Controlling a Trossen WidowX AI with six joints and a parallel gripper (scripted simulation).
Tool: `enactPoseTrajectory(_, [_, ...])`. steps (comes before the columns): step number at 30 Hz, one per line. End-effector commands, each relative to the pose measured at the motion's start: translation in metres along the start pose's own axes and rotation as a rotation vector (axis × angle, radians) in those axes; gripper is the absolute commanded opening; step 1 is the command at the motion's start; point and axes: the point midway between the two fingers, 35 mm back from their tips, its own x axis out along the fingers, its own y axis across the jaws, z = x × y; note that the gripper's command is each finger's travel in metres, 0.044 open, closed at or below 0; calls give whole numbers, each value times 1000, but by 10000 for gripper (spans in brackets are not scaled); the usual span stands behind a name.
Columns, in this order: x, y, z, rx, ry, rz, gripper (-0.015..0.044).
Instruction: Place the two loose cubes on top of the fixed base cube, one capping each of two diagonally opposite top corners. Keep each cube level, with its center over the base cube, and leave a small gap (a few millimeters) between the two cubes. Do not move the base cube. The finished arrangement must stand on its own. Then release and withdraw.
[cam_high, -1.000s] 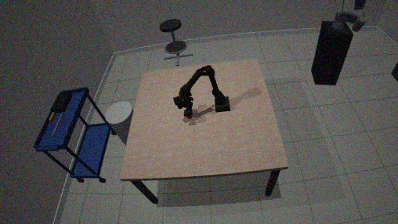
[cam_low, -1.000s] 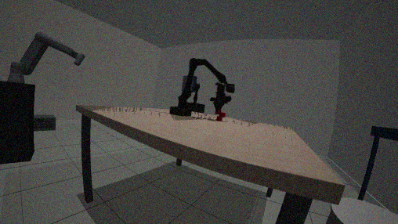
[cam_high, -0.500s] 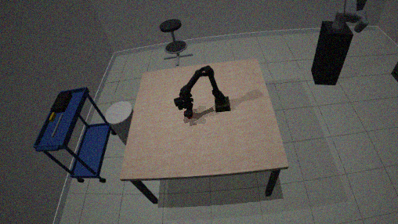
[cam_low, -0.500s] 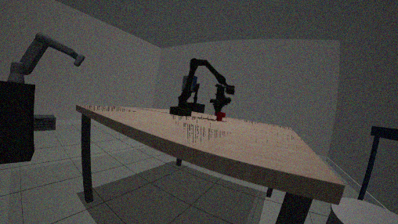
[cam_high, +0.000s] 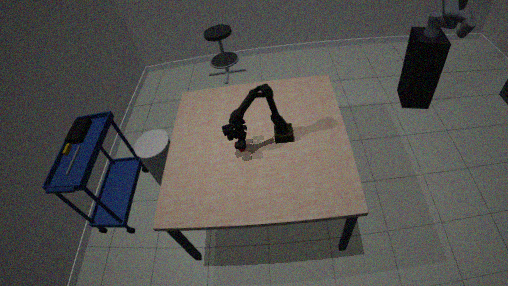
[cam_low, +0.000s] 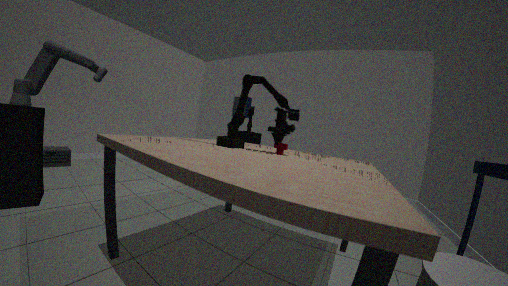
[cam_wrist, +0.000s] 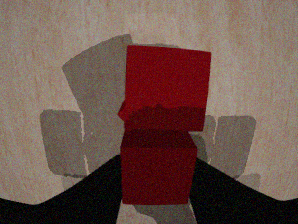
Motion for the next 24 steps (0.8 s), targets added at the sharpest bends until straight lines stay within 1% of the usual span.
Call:
enactPoseTrajectory(1, [0, 0, 0, -5, -2, -2, 205])
enactPoseTrajectory(5, [0, 0, 0, -5, -2, -2, 205])
enactPoseTrajectory(24, [-38, 0, 0, 0, 0, 0, 205])
